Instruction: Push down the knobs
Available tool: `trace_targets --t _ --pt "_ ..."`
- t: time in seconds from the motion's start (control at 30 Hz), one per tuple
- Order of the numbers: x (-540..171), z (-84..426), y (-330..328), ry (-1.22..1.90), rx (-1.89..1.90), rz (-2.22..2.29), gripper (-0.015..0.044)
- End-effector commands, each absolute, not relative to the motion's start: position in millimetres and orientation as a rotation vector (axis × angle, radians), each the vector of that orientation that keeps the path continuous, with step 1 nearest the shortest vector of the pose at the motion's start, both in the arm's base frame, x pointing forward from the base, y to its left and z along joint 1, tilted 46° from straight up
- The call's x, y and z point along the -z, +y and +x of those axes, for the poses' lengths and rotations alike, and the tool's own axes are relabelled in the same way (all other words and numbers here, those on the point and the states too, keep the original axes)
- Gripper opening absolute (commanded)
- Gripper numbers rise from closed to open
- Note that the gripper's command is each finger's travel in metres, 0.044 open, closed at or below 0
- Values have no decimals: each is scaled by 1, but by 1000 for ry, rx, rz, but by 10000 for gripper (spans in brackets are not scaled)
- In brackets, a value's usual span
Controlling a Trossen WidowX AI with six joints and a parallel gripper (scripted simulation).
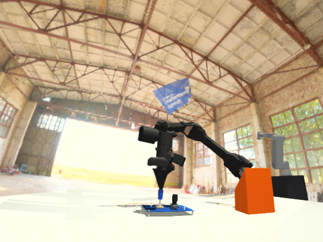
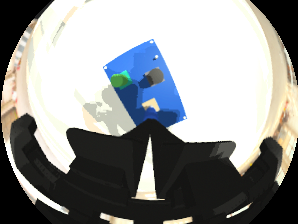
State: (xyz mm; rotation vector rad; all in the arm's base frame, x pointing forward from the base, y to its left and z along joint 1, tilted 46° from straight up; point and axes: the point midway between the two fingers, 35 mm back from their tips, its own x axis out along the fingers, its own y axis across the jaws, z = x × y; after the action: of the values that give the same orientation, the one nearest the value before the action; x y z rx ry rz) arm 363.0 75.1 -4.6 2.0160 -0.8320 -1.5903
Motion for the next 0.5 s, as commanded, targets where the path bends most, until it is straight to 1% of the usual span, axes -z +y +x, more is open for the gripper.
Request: trace_targets --t 0.0,0.47 --pt "12 367 65 -860 1596 2016 0" --pt "15 368 61 -860 1596 2016 0"
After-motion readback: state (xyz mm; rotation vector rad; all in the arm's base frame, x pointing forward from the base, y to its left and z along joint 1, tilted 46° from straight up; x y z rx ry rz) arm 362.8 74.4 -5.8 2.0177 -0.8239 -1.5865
